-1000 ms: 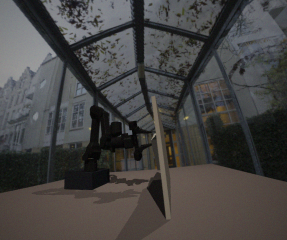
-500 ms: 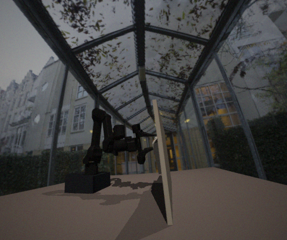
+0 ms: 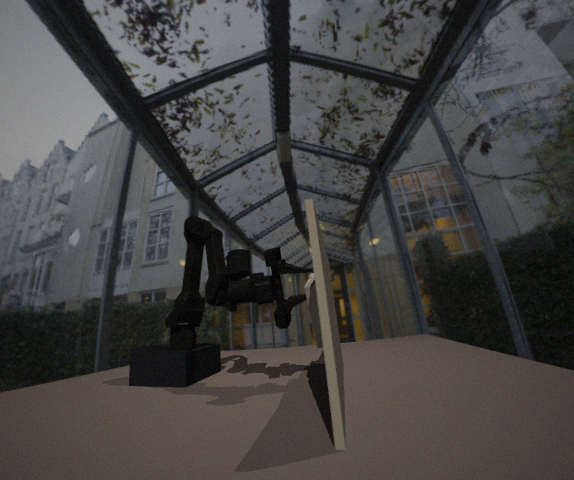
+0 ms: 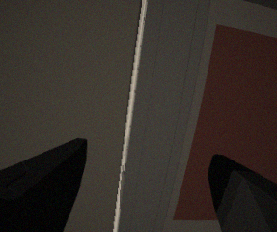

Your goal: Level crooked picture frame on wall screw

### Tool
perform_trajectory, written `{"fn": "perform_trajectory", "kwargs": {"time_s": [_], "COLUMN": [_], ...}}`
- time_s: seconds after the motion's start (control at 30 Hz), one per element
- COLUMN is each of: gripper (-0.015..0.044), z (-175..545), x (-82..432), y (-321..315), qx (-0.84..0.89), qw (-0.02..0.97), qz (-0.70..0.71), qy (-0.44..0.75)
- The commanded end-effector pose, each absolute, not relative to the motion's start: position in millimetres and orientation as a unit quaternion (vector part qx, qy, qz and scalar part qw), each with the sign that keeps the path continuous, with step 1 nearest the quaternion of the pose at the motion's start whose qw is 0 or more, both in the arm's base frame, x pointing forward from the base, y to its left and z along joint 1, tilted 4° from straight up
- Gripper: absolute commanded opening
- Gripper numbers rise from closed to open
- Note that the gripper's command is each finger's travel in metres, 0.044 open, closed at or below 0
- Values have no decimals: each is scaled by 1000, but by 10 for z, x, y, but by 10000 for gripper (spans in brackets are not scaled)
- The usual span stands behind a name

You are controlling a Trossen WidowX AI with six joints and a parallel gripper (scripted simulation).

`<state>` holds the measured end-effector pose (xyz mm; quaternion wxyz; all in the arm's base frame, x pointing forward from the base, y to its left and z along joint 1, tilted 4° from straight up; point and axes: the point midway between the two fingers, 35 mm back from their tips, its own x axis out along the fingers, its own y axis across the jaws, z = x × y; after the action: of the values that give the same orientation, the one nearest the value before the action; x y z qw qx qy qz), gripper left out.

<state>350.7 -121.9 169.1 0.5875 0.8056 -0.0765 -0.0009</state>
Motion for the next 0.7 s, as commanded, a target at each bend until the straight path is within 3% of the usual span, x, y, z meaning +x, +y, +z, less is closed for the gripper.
{"fn": "perform_trajectory", "kwargs": {"time_s": [0.0, 0.63, 0.67], "gripper": [260, 260, 234], "z": [1685, 1683, 1683], "x": [3512, 3515, 3515], "y": [-1228, -1233, -1233], "qx": [804, 804, 804], "qw": [589, 589, 589], "qz": [-3, -3, -3], "qy": [-78, -78, -78]}}
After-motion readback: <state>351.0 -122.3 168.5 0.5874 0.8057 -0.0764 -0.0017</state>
